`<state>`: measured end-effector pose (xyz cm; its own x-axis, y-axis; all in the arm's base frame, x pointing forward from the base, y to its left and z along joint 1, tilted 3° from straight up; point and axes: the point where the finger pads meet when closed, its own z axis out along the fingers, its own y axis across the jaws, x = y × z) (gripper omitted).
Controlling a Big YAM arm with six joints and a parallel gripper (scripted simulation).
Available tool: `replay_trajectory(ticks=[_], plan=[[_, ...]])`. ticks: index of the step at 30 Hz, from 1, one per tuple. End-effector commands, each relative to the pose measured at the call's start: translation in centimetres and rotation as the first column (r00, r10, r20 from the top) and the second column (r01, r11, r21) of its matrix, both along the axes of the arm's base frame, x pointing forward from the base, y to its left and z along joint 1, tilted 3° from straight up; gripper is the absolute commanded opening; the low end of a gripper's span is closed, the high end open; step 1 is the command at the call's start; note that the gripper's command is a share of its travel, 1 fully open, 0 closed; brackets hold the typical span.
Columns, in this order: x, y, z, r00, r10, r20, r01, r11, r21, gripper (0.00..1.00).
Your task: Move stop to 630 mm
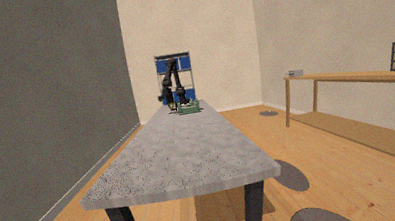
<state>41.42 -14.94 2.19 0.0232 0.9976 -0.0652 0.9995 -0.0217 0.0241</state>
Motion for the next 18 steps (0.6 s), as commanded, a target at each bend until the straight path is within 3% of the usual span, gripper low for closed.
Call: replay_trajectory(ticks=[1,11,18], plan=[[1.3,-0.3,-0.6,1.000,-0.010,0.015,0.010,1.000,-0.005,0.06],[4.1,-0.3,0.1,0.999,0.000,0.042,0.001,1.000,-0.013,0.06],[4.6,-0.4,0.0,0.999,-0.003,0.043,0.003,1.000,-0.012,0.06]])
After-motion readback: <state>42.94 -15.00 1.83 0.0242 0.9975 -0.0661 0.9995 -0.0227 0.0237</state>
